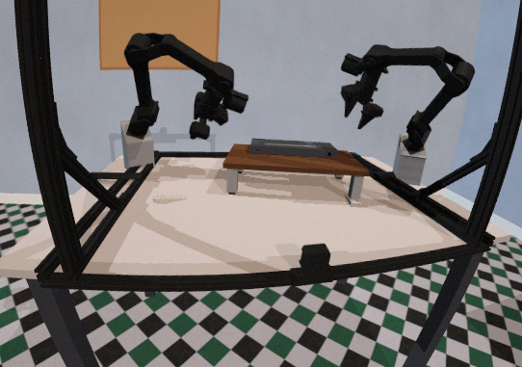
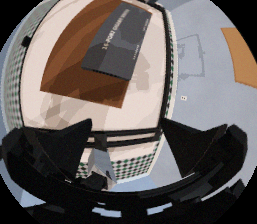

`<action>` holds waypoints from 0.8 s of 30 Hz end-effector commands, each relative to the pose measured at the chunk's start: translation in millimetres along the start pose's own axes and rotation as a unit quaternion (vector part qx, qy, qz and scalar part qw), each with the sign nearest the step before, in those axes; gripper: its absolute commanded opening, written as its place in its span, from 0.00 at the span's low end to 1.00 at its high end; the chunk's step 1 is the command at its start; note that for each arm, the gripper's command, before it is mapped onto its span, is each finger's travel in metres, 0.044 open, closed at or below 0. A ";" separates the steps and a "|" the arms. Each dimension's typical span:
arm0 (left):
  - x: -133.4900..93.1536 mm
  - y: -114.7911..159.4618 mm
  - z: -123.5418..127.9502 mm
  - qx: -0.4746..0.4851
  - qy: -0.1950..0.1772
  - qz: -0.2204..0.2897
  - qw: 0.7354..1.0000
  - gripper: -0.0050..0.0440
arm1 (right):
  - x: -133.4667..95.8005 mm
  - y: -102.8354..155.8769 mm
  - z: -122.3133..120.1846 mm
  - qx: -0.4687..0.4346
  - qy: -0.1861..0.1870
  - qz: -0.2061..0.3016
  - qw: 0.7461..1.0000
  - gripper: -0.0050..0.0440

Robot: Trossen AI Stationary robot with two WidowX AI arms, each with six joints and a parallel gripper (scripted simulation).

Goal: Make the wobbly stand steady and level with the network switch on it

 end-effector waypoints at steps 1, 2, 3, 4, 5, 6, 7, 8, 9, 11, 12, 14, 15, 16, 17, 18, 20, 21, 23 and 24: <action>0.0 0.0 0.0 0.000 0.000 0.000 1.000 1.00 | -22.4 -30.6 -30.3 -0.039 0.106 -0.030 0.993 1.00; 0.0 0.0 0.0 0.000 0.000 0.000 1.000 1.00 | -30.1 -38.7 -36.0 -0.048 0.132 -0.039 0.989 1.00; 0.0 0.0 0.0 0.000 0.000 0.000 1.000 1.00 | -30.1 -38.7 -36.0 -0.048 0.132 -0.039 0.989 1.00; 0.0 0.0 0.0 0.000 0.000 0.000 1.000 1.00 | -30.1 -38.7 -36.0 -0.048 0.132 -0.039 0.989 1.00; 0.0 0.0 0.0 0.000 0.000 0.000 1.000 1.00 | -30.1 -38.7 -36.0 -0.048 0.132 -0.039 0.989 1.00; 0.0 0.0 0.0 0.000 0.000 0.000 1.000 1.00 | -30.1 -38.7 -36.0 -0.048 0.132 -0.039 0.989 1.00; 0.0 0.0 0.0 0.000 0.000 0.000 1.000 1.00 | -30.1 -38.7 -36.0 -0.048 0.132 -0.039 0.989 1.00; 0.0 0.0 0.0 0.000 0.000 0.000 1.000 1.00 | -30.1 -38.7 -36.0 -0.048 0.132 -0.039 0.989 1.00; 0.0 0.0 0.0 0.000 0.000 0.000 1.000 1.00 | -34.5 -39.1 -32.2 -0.050 0.133 -0.044 0.989 1.00; 0.0 0.0 0.0 0.000 0.000 0.000 1.000 1.00 | -48.5 -52.9 -40.6 -0.064 0.176 -0.061 0.980 1.00; 0.0 0.0 0.0 0.000 0.000 0.000 1.000 1.00 | -55.9 -60.0 -44.3 -0.070 0.198 -0.070 0.975 1.00; 0.0 0.0 0.0 0.000 0.000 0.000 1.000 1.00 | -71.9 -74.4 -50.5 -0.083 0.240 -0.090 0.963 1.00; 0.0 0.0 0.0 0.000 0.000 0.000 1.000 1.00 | -80.4 -81.7 -53.0 -0.089 0.260 -0.100 0.956 1.00; 0.0 0.0 0.0 0.000 0.000 0.000 1.000 1.00 | -89.1 -89.0 -55.1 -0.095 0.281 -0.111 0.949 1.00; 0.0 0.0 0.0 0.000 0.000 0.000 1.000 1.00 | -98.2 -96.2 -56.8 -0.100 0.301 -0.123 0.940 1.00; 0.0 0.0 0.0 0.000 0.000 0.000 1.000 1.00 | -107.5 -103.5 -58.0 -0.106 0.321 -0.134 0.932 1.00; 0.0 0.0 0.0 0.000 0.000 0.000 1.000 1.00 | -117.0 -110.8 -58.7 -0.111 0.340 -0.146 0.922 1.00; 0.0 0.0 0.0 0.000 0.000 0.000 1.000 1.00 | -117.0 -110.8 -58.7 -0.111 0.340 -0.146 0.922 1.00; 0.0 0.0 0.0 0.000 0.000 0.000 1.000 1.00 | -117.0 -110.8 -58.7 -0.111 0.340 -0.146 0.922 1.00; 0.0 0.0 0.0 0.000 0.000 0.000 1.000 1.00 | -117.0 -110.8 -58.7 -0.111 0.340 -0.146 0.922 1.00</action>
Point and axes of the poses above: on each arm, the point midway between the two fingers, 35 mm back from their tips, its own x axis out along the fingers, its own z axis across the jaws, y = z × x, the point moved 6 cm from there along -x, back along the fingers, and after that the axes turned 8 degrees about -x, right-handed, at the moved point
